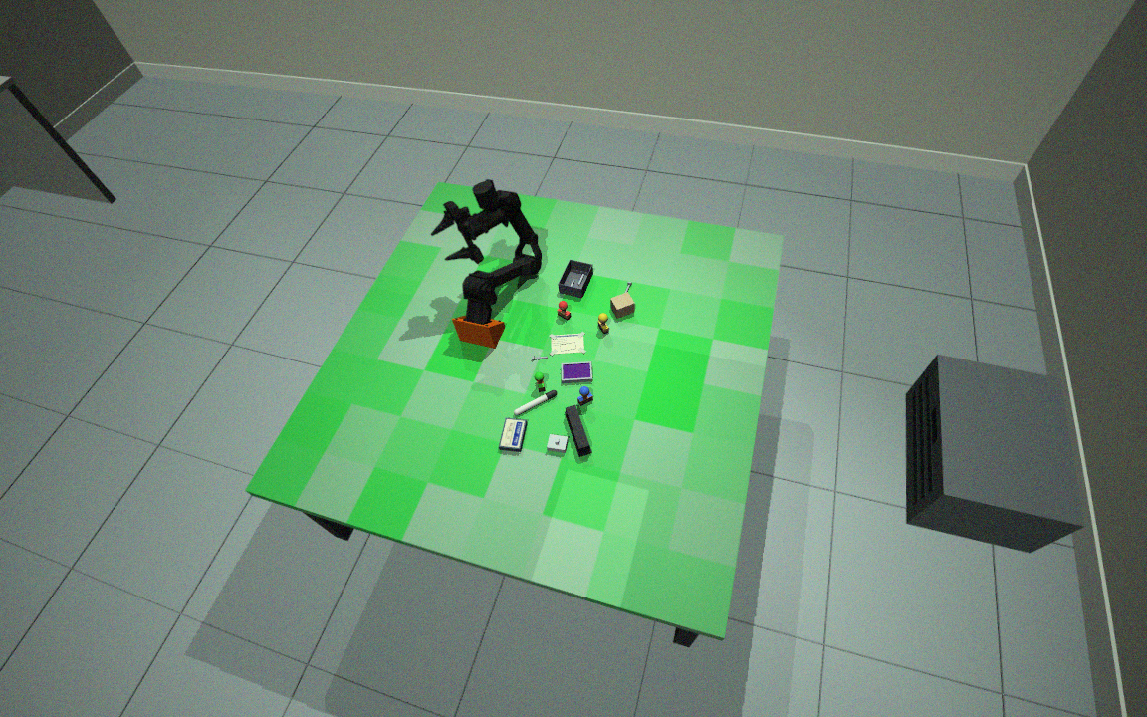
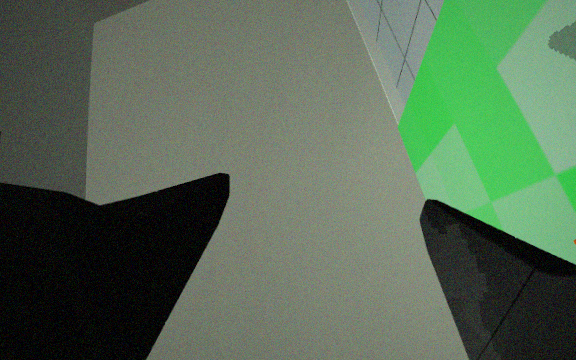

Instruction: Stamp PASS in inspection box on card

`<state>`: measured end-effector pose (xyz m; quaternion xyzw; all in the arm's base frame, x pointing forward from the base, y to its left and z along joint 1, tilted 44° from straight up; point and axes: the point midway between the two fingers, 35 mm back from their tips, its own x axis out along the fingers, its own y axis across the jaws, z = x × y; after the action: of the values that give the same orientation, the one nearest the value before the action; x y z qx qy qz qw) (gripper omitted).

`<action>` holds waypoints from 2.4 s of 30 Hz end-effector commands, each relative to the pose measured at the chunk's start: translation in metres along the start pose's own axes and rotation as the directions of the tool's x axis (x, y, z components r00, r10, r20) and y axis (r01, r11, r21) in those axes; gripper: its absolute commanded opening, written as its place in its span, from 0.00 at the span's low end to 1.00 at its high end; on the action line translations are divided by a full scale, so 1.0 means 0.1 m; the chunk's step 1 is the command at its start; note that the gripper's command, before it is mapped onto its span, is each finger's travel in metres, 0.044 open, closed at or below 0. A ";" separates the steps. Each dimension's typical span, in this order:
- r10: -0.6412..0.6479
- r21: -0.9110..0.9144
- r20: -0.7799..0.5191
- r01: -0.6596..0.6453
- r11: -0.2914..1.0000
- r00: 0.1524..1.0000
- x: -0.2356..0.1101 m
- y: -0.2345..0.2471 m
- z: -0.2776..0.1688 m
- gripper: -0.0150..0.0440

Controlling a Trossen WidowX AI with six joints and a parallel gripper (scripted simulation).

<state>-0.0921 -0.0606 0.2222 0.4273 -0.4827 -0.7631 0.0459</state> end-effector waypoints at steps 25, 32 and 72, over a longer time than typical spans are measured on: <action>-0.766 -0.689 -0.255 -0.666 -0.285 0.591 0.17 -0.57 -2.58 0.62; -0.903 -0.199 -0.092 -0.896 -0.396 0.420 0.03 -1.22 -3.03 0.62; -0.931 0.644 0.348 -0.750 0.154 0.107 -0.15 -3.16 -3.15 0.62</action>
<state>0.2454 -0.1087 -0.0638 -0.2496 -0.6510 -0.2686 -0.6646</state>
